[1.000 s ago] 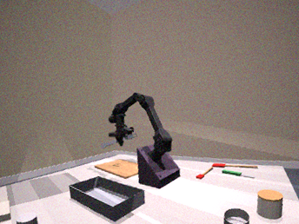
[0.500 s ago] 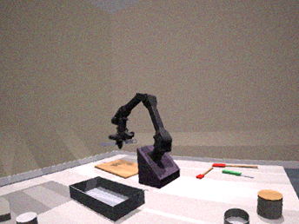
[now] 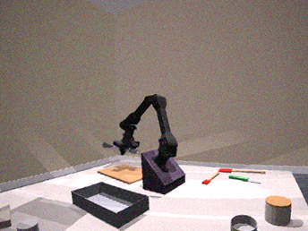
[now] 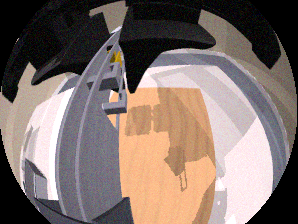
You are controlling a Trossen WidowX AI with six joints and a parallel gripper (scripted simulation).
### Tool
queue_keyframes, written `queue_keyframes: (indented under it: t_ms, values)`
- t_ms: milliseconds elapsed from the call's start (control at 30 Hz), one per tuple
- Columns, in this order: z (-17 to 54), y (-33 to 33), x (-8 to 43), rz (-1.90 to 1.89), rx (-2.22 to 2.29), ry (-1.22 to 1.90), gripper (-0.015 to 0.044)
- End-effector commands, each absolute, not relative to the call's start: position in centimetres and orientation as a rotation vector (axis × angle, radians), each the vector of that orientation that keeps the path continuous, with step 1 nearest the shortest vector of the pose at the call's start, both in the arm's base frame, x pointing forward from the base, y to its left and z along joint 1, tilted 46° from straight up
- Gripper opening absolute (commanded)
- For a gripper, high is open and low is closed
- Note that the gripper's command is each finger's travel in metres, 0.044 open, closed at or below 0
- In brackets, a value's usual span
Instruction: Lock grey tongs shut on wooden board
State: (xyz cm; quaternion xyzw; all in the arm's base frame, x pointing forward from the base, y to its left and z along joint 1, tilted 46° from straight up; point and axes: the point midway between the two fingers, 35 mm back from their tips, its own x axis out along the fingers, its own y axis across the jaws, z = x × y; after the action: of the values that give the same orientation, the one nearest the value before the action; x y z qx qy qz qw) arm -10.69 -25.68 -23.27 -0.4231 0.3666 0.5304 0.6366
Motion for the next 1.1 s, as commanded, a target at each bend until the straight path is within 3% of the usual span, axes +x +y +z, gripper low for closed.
queue_keyframes:
  t_ms: [0,1067]
  values:
    - [-23.3,-26.0,-10.9,1.181,-1.027,0.891,-0.0150]
    - [-21.1,-24.8,-11.0,0.952,-1.384,1.282,-0.0150]
